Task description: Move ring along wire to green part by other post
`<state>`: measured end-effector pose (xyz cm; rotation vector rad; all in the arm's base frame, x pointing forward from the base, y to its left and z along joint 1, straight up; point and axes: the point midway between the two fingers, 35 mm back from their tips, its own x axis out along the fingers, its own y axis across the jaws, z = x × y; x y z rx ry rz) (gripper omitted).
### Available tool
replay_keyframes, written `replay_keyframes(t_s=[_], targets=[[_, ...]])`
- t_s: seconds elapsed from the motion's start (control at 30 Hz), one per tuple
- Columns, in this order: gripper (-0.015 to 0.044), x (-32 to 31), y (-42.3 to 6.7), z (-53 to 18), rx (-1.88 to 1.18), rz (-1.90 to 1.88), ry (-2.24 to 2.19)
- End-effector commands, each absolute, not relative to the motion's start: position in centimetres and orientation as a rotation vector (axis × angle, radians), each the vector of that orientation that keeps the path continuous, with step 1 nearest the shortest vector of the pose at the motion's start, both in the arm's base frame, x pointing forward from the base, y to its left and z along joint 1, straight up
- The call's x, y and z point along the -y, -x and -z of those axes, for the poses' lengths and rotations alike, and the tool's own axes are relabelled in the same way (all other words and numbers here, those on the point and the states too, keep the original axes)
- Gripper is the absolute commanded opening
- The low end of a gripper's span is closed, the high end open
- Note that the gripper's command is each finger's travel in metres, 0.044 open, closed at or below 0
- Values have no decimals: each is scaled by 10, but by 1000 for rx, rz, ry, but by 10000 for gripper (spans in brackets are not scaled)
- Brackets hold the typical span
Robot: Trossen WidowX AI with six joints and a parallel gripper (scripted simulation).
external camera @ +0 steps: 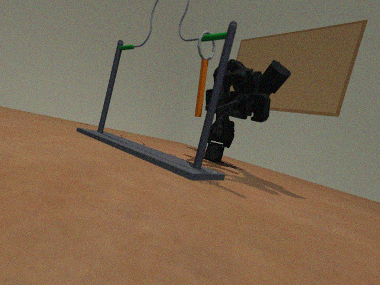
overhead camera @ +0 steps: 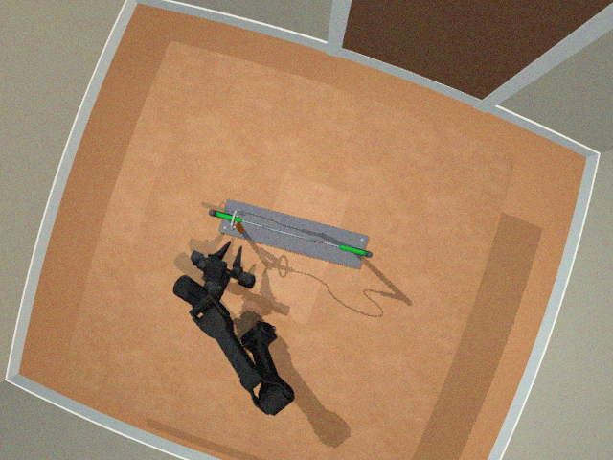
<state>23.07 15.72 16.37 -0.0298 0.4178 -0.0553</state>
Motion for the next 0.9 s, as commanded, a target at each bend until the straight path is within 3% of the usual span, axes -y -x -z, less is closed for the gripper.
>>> replay_keyframes(t_s=[0.0, 0.63, 0.87], targets=[[160, -157, -227, -168, -412, 57, 24], [160, -157, -227, -168, -412, 57, 24], [344, -158, -189, -186, -407, 51, 28]])
